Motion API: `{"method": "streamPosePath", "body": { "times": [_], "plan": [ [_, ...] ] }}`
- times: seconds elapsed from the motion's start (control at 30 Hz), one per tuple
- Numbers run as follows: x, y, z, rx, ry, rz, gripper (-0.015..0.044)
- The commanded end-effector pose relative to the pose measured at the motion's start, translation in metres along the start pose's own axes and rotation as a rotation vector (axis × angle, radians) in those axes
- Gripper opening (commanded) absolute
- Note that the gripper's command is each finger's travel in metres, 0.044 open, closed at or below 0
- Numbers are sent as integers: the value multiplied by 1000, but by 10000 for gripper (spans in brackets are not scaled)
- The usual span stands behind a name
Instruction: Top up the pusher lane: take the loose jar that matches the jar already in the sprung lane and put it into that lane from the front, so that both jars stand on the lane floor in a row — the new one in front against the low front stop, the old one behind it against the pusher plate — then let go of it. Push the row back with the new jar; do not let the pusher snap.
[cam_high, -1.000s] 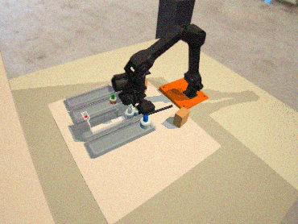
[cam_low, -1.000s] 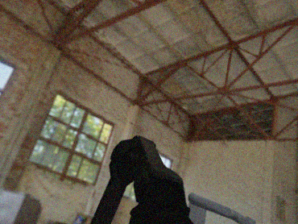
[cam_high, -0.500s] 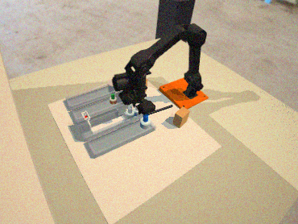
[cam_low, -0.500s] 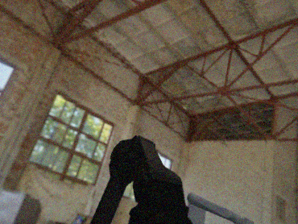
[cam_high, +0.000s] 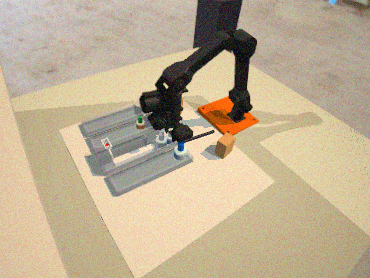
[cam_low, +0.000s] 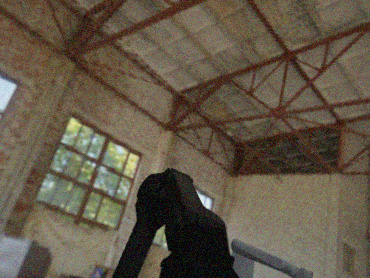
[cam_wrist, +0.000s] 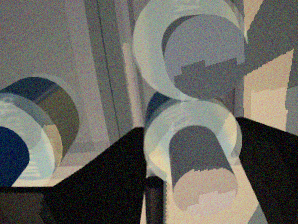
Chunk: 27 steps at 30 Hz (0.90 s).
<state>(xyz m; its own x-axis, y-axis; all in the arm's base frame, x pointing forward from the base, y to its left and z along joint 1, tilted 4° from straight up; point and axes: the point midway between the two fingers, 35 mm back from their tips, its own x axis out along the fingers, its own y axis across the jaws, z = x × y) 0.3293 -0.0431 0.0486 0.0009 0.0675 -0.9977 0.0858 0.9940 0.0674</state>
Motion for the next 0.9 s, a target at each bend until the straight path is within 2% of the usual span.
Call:
{"method": "streamPosePath", "body": {
  "times": [0.0, 0.17, 0.87],
  "plan": [
    [0, 0, 0, 4, 2, -2, 157],
    [0, 0, 0, 4, 2, -2, 285],
    [-20, 0, -3, 4, 2, -2, 285]
  ]
}}
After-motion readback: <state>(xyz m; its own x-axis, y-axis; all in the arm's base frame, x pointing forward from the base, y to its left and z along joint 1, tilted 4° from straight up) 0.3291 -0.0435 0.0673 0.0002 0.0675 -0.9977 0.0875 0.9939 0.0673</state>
